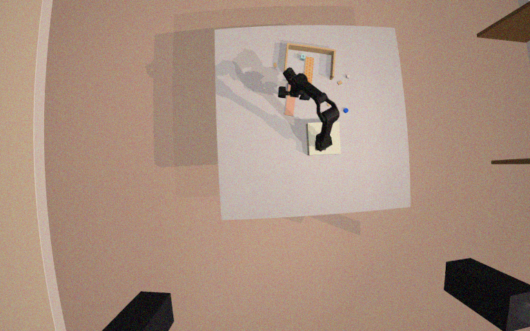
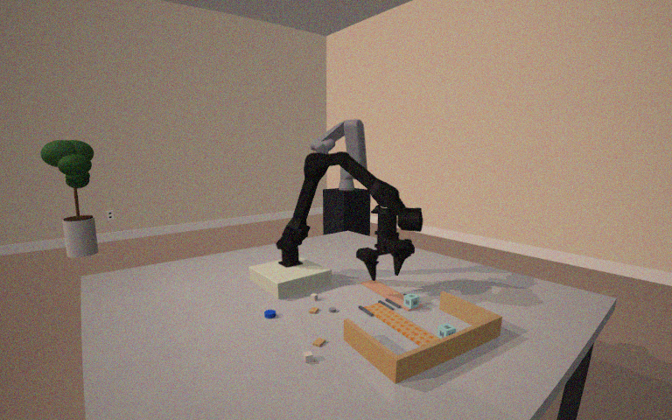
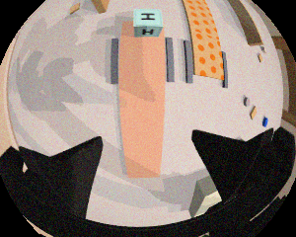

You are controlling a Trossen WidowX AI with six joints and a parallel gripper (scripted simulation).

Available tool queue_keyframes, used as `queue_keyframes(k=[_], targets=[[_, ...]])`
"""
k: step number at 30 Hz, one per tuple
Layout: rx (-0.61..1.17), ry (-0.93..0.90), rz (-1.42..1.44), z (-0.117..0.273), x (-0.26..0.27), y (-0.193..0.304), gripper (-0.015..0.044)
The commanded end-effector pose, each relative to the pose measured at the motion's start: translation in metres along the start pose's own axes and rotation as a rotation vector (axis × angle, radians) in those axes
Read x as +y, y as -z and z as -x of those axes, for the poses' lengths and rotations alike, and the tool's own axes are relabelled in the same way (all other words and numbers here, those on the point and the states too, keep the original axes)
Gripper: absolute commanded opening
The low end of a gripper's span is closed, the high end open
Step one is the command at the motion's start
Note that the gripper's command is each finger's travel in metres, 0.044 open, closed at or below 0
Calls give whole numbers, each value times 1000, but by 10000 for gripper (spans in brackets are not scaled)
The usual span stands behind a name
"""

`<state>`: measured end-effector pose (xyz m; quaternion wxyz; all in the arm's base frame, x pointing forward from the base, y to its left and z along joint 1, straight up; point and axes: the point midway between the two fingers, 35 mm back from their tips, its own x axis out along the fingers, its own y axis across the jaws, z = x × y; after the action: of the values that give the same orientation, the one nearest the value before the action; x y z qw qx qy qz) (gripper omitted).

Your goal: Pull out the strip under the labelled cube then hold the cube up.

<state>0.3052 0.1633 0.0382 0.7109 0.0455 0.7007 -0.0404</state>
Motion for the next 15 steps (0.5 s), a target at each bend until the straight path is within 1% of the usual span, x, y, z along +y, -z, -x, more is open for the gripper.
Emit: queue_keyframes(k=[1,15], targets=[[-3,-3,4,2,0,-16,440],[-6,-3,4,8,-3,-59,440]])
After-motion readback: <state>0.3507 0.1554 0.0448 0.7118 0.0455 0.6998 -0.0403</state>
